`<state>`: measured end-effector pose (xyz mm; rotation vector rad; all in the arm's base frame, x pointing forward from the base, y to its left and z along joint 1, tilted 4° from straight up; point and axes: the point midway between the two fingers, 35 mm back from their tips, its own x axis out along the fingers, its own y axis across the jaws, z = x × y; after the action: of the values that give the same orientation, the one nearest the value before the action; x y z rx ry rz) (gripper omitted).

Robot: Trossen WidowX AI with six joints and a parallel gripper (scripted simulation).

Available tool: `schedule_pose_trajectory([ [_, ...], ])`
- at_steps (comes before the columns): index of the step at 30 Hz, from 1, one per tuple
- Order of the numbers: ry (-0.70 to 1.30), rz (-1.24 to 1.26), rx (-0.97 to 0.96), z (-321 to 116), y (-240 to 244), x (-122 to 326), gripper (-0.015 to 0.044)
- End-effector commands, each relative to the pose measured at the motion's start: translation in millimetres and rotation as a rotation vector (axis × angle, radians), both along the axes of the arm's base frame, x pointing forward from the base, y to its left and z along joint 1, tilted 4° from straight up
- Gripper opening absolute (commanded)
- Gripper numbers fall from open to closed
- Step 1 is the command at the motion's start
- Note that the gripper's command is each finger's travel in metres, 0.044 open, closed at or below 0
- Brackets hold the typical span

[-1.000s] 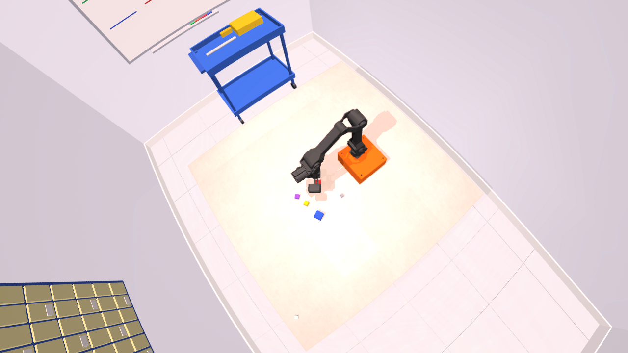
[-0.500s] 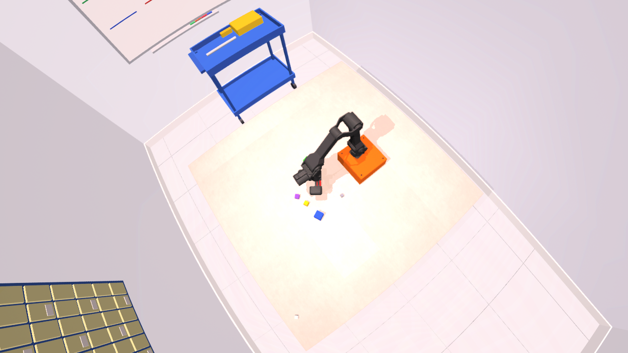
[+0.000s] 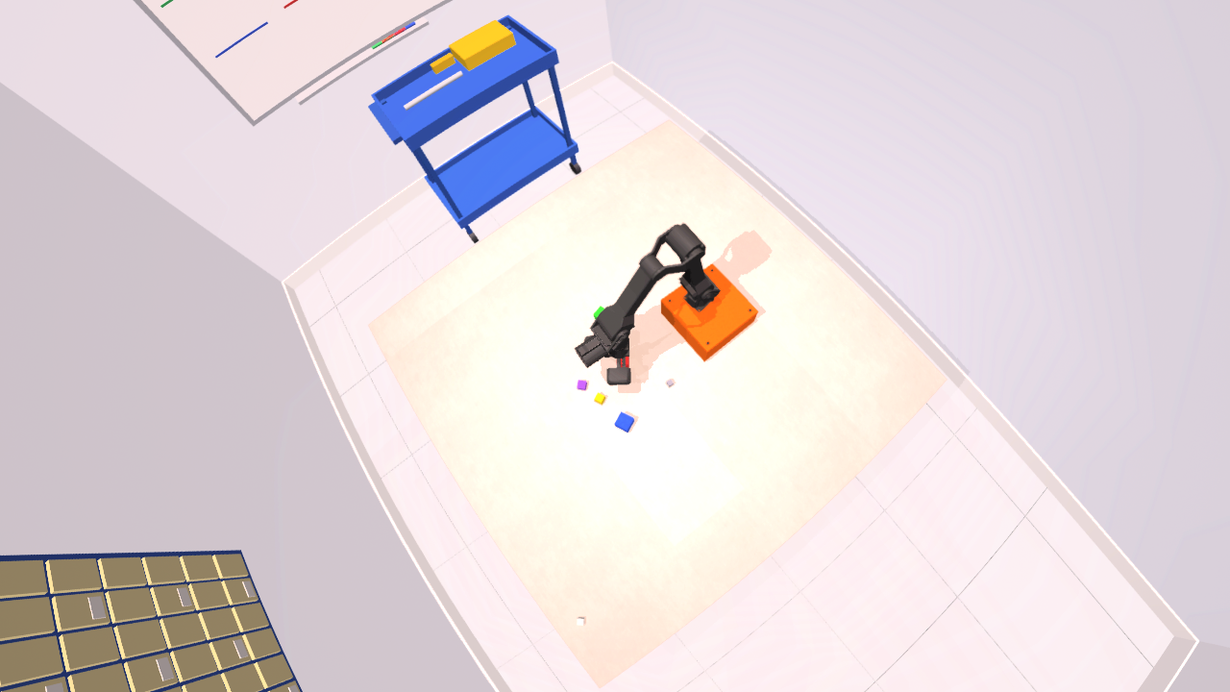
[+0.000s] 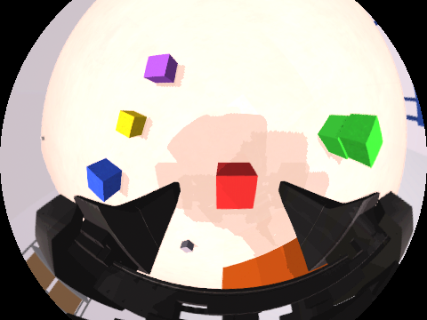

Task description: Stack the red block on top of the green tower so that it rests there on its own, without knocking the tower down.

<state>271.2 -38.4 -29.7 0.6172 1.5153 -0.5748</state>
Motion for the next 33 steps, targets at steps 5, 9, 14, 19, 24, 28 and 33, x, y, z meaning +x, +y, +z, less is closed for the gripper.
schedule_pose_trajectory([
  [5,0.020,0.003,-0.003,-17.3,0.3,-6.0,0.0440],
  [9,0.020,0.003,-0.003,-22.6,0.5,-6.6,0.0440],
  [14,0.020,0.003,-0.003,-22.8,0.5,-6.7,0.0440],
  [19,0.020,0.003,-0.003,-22.8,0.5,-6.7,0.0440],
  [24,0.020,0.003,-0.003,-22.8,0.5,-6.7,0.0440],
  [28,0.020,0.003,-0.003,-22.8,0.5,-6.7,0.0440],
  [33,0.020,0.003,-0.003,-20.7,0.5,-6.6,0.0335],
])
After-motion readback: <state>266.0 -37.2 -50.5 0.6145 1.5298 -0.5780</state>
